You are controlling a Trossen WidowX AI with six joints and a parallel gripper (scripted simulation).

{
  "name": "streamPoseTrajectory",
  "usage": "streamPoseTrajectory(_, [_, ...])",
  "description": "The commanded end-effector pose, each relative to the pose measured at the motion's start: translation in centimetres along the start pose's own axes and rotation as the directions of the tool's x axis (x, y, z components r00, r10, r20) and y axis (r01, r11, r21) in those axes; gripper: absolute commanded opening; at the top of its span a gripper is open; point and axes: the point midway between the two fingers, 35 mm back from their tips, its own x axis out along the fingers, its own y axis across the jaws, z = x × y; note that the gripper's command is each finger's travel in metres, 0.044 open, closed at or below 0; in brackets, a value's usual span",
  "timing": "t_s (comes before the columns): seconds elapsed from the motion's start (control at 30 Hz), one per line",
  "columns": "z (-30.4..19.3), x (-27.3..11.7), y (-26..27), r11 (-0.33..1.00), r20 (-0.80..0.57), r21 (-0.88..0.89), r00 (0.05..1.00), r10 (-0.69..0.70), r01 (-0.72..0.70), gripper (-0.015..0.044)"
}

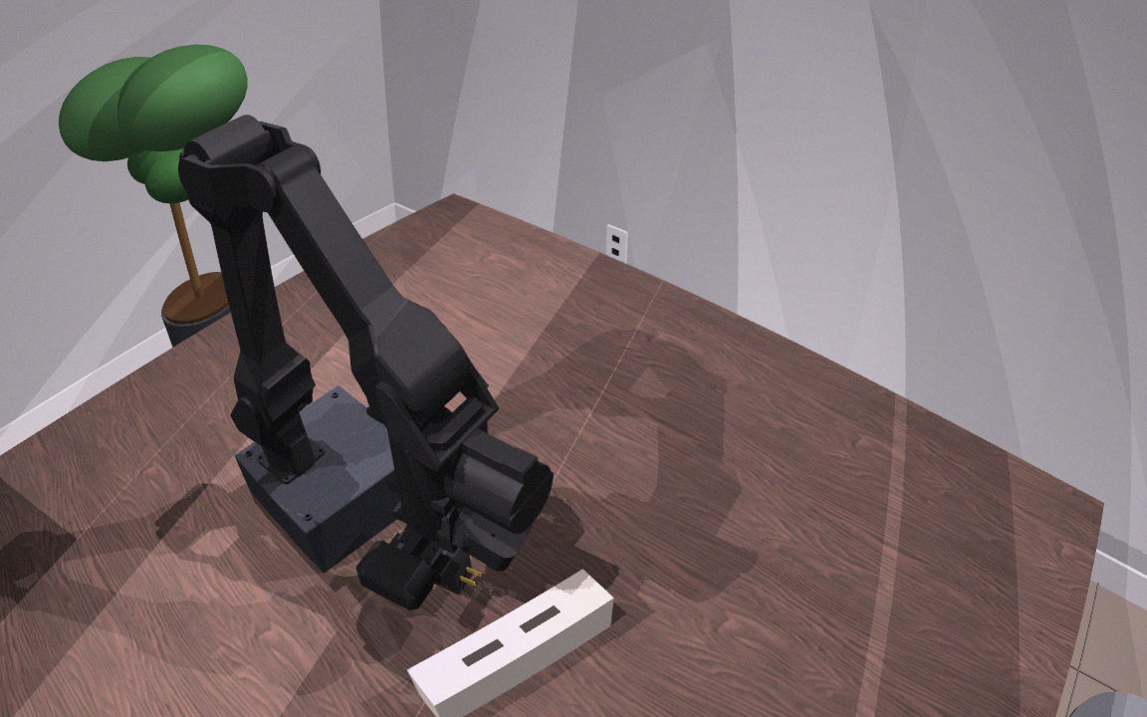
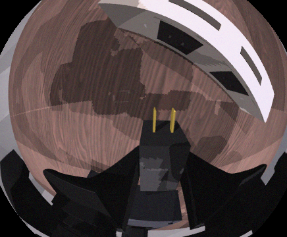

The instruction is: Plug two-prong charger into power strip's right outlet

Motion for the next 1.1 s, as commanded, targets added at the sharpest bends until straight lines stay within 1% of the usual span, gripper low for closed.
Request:
streamPoseTrajectory(0.0, [-0.4, 0.3, -0.3, 0.997, -0.001, 0.074, 1.0, 0.008, -0.008, 0.0])
streamPoseTrajectory(0.27, [-1.1, 1.0, -1.2, 0.971, -0.001, 0.239, 1.0, 0.018, -0.017, 0.0])
streamPoseTrajectory(0.53, [-1.9, 1.7, -2.0, 0.917, 0.0, 0.398, 1.0, 0.027, -0.025, 0.0])
streamPoseTrajectory(1.07, [-0.4, 1.6, -3.0, 0.907, 0.002, 0.421, 1.0, 0.028, -0.026, 0.0])
